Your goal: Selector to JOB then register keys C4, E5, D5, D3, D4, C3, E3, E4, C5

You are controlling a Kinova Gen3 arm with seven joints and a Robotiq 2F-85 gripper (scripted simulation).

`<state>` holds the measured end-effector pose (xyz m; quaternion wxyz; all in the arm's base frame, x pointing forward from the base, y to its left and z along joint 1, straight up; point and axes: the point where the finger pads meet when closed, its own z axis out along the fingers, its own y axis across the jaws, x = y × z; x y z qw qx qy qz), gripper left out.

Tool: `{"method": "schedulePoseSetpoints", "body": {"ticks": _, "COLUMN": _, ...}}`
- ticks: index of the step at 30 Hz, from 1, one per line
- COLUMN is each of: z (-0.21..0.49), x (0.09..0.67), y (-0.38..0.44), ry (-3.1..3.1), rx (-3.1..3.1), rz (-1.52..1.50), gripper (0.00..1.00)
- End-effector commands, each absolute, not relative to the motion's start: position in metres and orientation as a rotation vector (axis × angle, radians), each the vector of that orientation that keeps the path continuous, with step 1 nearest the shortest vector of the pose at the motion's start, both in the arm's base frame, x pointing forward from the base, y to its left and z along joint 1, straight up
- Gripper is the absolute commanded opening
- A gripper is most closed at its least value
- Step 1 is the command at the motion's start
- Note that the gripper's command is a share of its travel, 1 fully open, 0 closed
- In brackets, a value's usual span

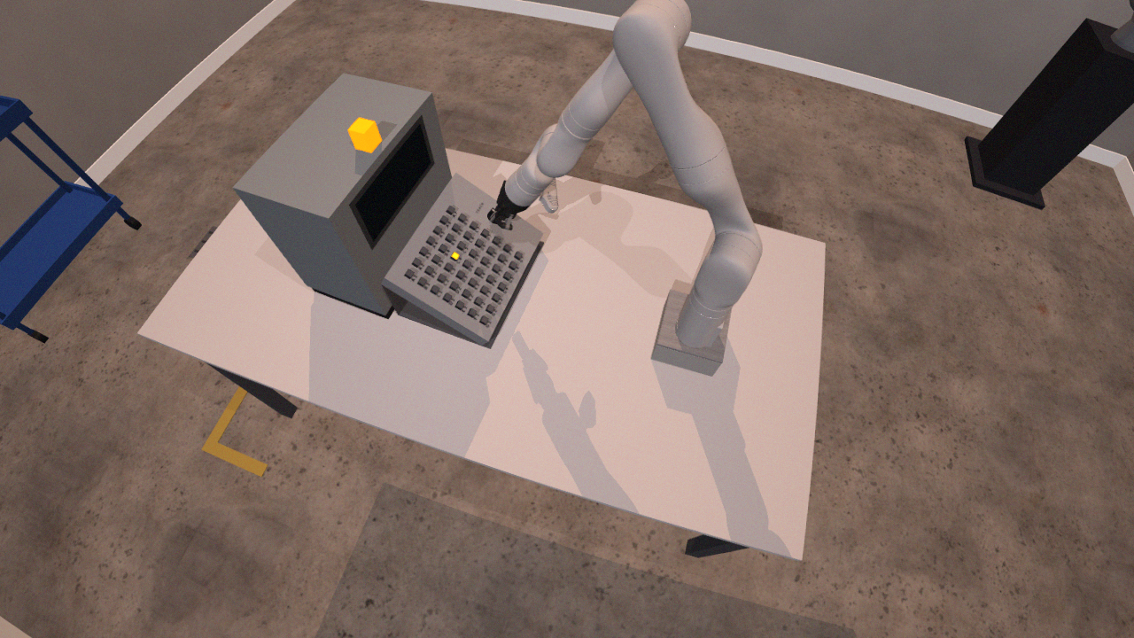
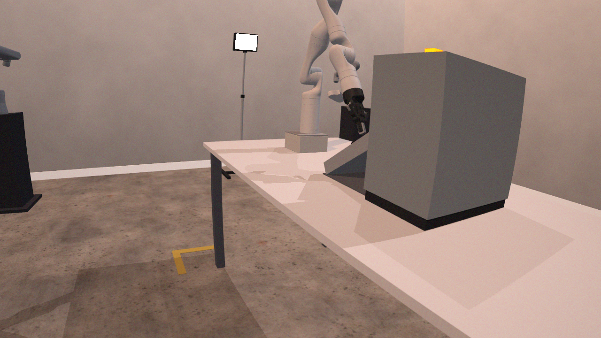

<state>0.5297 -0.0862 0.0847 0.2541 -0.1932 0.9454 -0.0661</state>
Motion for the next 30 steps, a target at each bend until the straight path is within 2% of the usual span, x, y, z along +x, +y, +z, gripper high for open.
{"method": "schedulePoseSetpoints", "body": {"ticks": 1, "z": 0.087, "x": 0.529, "y": -0.103, "ry": 2.601, "rx": -0.316, "rz": -0.096, "gripper": 0.10}}
{"method": "schedulePoseSetpoints", "body": {"ticks": 14, "z": 0.090, "x": 0.528, "y": -0.130, "ry": 2.617, "rx": 0.027, "rz": -0.004, "gripper": 0.10}}
{"method": "schedulePoseSetpoints", "body": {"ticks": 15, "z": 0.090, "x": 0.528, "y": -0.130, "ry": 2.617, "rx": 0.027, "rz": -0.004, "gripper": 0.60}}
{"method": "schedulePoseSetpoints", "body": {"ticks": 30, "z": 0.090, "x": 0.528, "y": -0.130, "ry": 2.617, "rx": 0.027, "rz": -0.004, "gripper": 0.60}}
